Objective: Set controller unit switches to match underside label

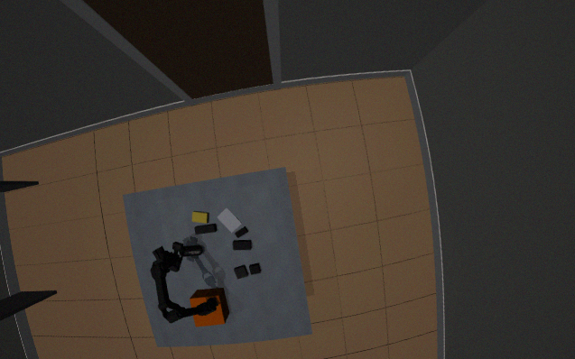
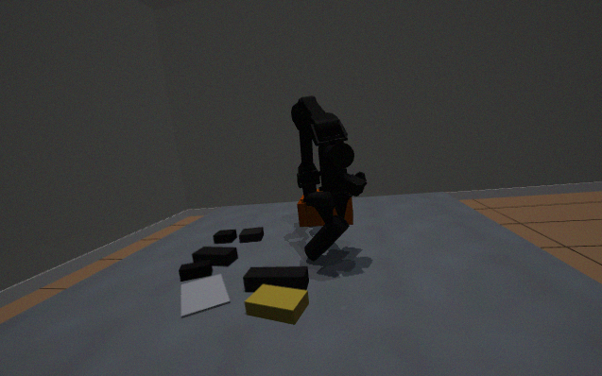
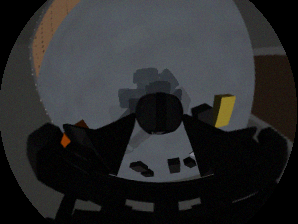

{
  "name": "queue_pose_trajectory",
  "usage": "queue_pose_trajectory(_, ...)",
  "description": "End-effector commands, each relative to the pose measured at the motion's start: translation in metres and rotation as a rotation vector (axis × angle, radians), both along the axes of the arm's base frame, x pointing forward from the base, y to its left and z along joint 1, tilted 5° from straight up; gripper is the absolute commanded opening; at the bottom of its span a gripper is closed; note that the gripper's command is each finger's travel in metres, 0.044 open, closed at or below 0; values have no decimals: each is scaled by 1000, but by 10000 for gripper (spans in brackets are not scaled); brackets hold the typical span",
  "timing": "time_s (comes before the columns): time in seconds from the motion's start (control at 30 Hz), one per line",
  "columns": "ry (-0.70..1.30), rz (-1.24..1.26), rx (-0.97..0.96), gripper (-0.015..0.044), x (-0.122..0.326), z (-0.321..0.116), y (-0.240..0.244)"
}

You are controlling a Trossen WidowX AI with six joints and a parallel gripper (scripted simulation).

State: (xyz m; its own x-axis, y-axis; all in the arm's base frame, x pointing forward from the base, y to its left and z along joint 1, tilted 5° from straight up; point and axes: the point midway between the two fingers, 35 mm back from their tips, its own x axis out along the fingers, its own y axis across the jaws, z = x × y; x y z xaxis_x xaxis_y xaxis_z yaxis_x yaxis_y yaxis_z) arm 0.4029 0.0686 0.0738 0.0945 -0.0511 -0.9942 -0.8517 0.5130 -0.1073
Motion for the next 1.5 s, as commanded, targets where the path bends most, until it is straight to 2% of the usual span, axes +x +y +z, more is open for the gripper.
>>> queue_pose_trajectory(0.0,7,-1,-5,336,-4,2,-6)
queue_pose_trajectory(1.47,8,-1,-7,336,-23,14,-34)
